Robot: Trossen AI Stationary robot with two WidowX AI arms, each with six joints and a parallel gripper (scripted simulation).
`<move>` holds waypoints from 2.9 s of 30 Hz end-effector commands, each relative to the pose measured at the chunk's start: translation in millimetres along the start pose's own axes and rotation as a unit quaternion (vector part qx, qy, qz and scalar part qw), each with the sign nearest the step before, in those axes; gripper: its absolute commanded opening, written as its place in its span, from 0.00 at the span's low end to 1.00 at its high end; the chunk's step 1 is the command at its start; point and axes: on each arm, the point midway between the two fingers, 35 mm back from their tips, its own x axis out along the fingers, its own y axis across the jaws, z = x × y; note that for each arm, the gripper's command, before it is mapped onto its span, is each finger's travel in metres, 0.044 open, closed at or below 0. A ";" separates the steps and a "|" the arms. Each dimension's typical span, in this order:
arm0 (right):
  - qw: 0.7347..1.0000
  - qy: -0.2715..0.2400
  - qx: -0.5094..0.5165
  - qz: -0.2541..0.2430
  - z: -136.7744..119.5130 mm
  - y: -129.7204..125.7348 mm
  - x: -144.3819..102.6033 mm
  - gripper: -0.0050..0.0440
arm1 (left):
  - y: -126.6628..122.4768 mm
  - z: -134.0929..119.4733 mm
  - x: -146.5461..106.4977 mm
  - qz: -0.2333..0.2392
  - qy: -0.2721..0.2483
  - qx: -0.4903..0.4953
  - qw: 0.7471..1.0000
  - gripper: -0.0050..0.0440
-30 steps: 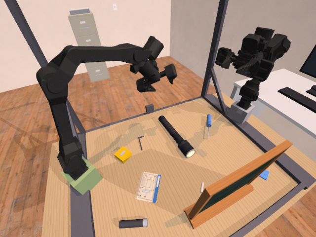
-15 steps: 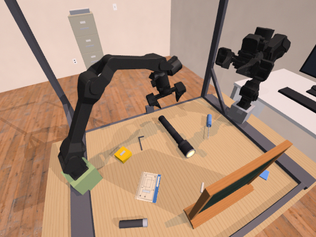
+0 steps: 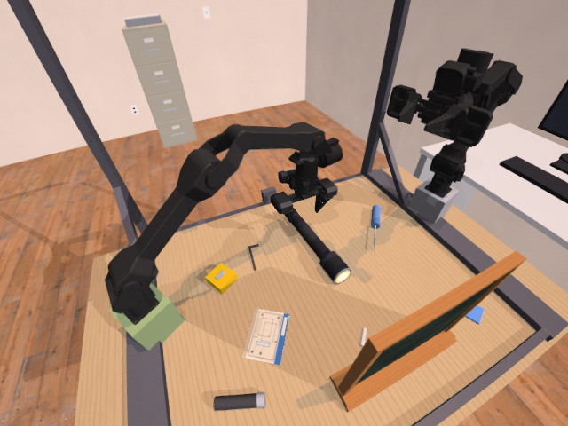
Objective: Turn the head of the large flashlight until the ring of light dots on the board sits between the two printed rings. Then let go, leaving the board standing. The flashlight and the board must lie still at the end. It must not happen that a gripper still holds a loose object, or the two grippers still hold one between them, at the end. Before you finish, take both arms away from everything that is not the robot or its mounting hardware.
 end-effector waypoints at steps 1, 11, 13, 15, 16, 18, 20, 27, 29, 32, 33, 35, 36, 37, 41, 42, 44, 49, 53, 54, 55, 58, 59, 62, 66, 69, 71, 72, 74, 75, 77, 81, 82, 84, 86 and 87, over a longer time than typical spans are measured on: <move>1.000 -0.004 -0.004 -0.023 3.9 -5.2 -17.8 1.00 | -0.3 8.4 -0.9 -0.001 -0.010 0.001 1.000 0.59; 0.999 -0.007 0.001 -0.039 5.1 -10.5 -26.2 1.00 | -0.3 8.4 -0.9 -0.001 -0.010 0.001 1.000 0.59; 0.999 -0.007 0.001 -0.039 5.1 -10.5 -26.2 1.00 | -0.3 8.4 -0.9 -0.001 -0.010 0.001 1.000 0.59; 0.999 -0.007 0.001 -0.039 5.1 -10.5 -26.2 1.00 | -0.3 8.4 -0.9 -0.001 -0.010 0.001 1.000 0.59; 0.999 -0.007 0.001 -0.039 5.1 -10.6 -24.5 1.00 | -0.3 8.4 -0.9 -0.001 -0.010 0.001 1.000 0.59; 0.999 -0.007 0.001 -0.039 5.1 -10.8 -21.2 1.00 | -0.3 8.4 -0.9 -0.001 -0.010 0.001 1.000 0.59; 0.999 -0.007 0.001 -0.038 5.1 -10.8 -17.4 1.00 | -0.3 8.4 -0.9 -0.001 -0.010 0.001 1.000 0.59; 0.999 -0.007 0.001 -0.036 4.9 -10.6 -4.4 1.00 | -0.3 8.4 -0.9 -0.001 -0.010 0.001 1.000 0.59; 0.999 -0.007 0.001 -0.034 4.9 -10.4 -0.1 1.00 | -0.3 8.4 -0.9 -0.001 -0.010 0.001 1.000 0.59; 0.999 -0.007 0.001 -0.034 4.9 -10.5 1.5 1.00 | -0.3 8.4 -0.9 -0.001 -0.010 0.001 1.000 0.59; 0.999 -0.007 0.001 -0.033 4.8 -10.3 3.6 1.00 | -0.3 8.4 -0.9 -0.001 -0.010 0.001 1.000 0.59; 0.999 -0.007 0.001 -0.033 4.8 -10.4 6.9 1.00 | -0.3 8.4 -0.9 -0.001 -0.010 0.001 1.000 0.59; 0.999 -0.006 0.001 -0.032 4.8 -10.2 9.2 1.00 | -0.3 8.4 -0.9 -0.001 -0.010 0.001 1.000 0.59; 0.999 -0.006 0.001 -0.032 4.8 -10.3 10.9 1.00 | -0.3 8.4 -0.9 -0.001 -0.010 0.001 1.000 0.59; 1.000 -0.006 0.001 -0.031 4.7 -10.3 18.3 1.00 | -0.3 8.4 -0.9 -0.001 -0.010 0.001 1.000 0.59; 1.000 -0.006 0.001 -0.030 4.6 -10.1 20.7 1.00 | -0.3 8.4 -0.9 -0.001 -0.010 0.001 1.000 0.59; 1.000 -0.006 0.001 -0.030 4.6 -10.2 24.1 1.00 | -0.3 8.4 -0.9 -0.001 -0.010 0.001 1.000 0.59; 1.000 -0.006 0.001 -0.029 4.6 -10.1 29.7 1.00 | -0.3 8.4 -0.9 -0.001 -0.010 0.001 1.000 0.59; 1.000 -0.006 0.001 -0.027 4.5 -10.0 37.2 1.00 | -0.3 8.4 -0.9 -0.001 -0.010 0.001 1.000 0.59; 1.000 -0.006 0.001 -0.027 4.5 -10.1 38.8 1.00 | -0.3 8.4 -0.9 -0.001 -0.010 0.001 1.000 0.59; 1.000 -0.006 0.001 -0.027 4.5 -10.1 40.4 1.00 | -0.3 8.4 -0.9 -0.001 -0.010 0.001 1.000 0.59; 1.000 -0.006 0.001 -0.026 4.4 -10.1 46.1 1.00 | -0.3 8.4 -0.9 -0.001 -0.010 0.001 1.000 0.59; 1.000 -0.006 0.001 -0.026 4.4 -9.9 48.4 1.00 | -0.3 8.4 -0.9 -0.001 -0.010 0.001 1.000 0.59; 1.000 -0.006 0.001 -0.025 4.3 -9.9 54.1 1.00 | -0.3 8.4 -0.9 -0.001 -0.010 0.001 1.000 0.59; 1.000 -0.006 0.001 -0.025 4.3 -10.0 57.4 1.00 | -0.3 8.4 -0.9 -0.001 -0.010 0.001 1.000 0.59; 1.000 -0.006 0.001 -0.024 4.3 -9.9 62.6 1.00 | -0.3 8.4 -0.9 -0.001 -0.010 0.001 1.000 0.59; 1.000 -0.006 0.000 -0.023 4.2 -9.8 63.0 1.00 | -0.3 8.4 -0.9 -0.001 -0.010 0.001 1.000 0.59; 1.000 -0.006 0.000 -0.023 4.2 -9.8 63.0 1.00 | -0.3 8.4 -0.9 -0.001 -0.010 0.001 1.000 0.59; 1.000 -0.006 0.000 -0.023 4.2 -9.7 63.3 1.00 | -0.3 8.4 -0.9 -0.001 -0.010 0.001 1.000 0.59; 1.000 -0.006 0.000 -0.023 4.2 -9.7 63.3 1.00 | -0.3 8.4 -0.9 -0.001 -0.010 0.001 1.000 0.59; 1.000 -0.006 0.000 -0.023 4.3 -9.9 63.5 0.37 | -0.3 8.4 -0.9 -0.001 -0.010 0.001 1.000 0.59; 1.000 -0.006 0.000 -0.025 4.4 -10.5 62.9 0.37 | -0.3 8.4 -0.9 -0.001 -0.010 0.001 1.000 0.59; 1.000 -0.006 0.000 -0.025 4.4 -10.5 62.9 0.37 | -0.3 8.4 -0.9 -0.001 -0.010 0.001 1.000 0.59; 1.000 -0.006 0.000 -0.025 4.5 -10.8 62.5 0.37 | -0.3 8.4 -0.9 -0.001 -0.010 0.001 1.000 0.59; 1.000 -0.006 0.000 -0.026 4.5 -10.9 61.7 0.37 | -0.3 8.4 -0.9 -0.001 -0.010 0.001 1.000 0.59; 1.000 -0.006 0.000 -0.026 4.6 -11.0 61.3 0.37 | -0.3 8.4 -0.9 -0.001 -0.010 0.001 1.000 0.59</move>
